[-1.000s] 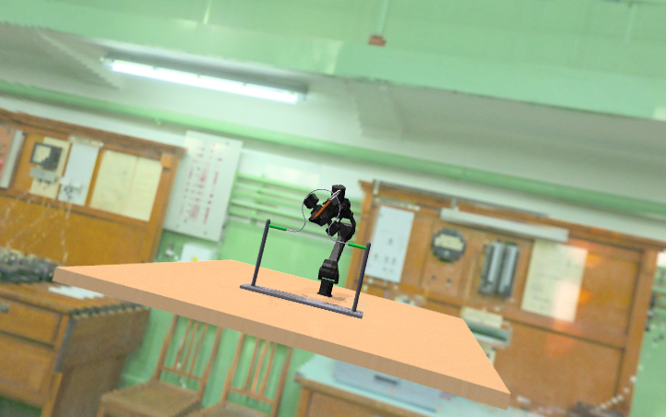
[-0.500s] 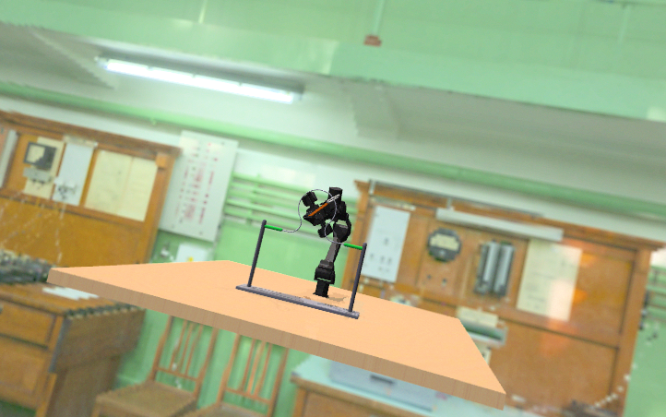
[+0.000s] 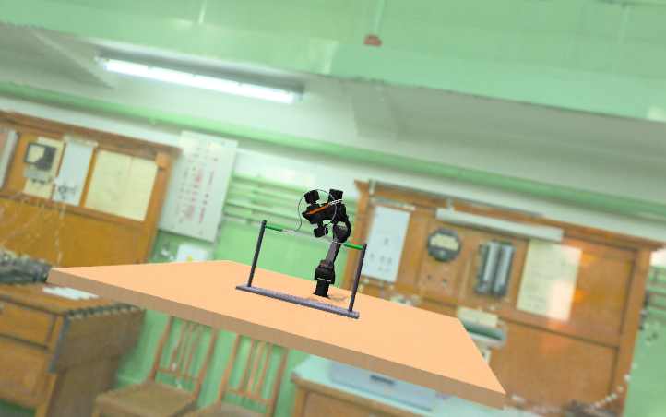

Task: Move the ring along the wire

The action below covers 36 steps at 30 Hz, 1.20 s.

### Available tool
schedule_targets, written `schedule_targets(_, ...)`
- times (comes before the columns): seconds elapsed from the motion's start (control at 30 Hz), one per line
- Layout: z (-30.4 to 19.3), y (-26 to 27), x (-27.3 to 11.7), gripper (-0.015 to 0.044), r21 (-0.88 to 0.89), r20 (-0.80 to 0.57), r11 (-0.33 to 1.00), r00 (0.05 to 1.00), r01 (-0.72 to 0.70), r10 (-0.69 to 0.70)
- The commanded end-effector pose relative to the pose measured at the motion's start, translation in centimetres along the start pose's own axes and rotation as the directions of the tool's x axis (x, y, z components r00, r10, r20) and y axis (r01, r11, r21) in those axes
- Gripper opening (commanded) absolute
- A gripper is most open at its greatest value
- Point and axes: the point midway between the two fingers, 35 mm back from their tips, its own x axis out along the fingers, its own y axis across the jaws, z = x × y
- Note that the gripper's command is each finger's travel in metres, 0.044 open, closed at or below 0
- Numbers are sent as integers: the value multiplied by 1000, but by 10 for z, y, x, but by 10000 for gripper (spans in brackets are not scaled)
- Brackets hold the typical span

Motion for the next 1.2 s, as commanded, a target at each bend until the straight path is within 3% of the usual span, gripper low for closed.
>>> schedule_targets(0.0,-1,-4,-1,-150,-41,5,999,999,33,-33)
schedule_targets(1.17,5,-25,-2,-150,-412,115,865,958,288,-264)
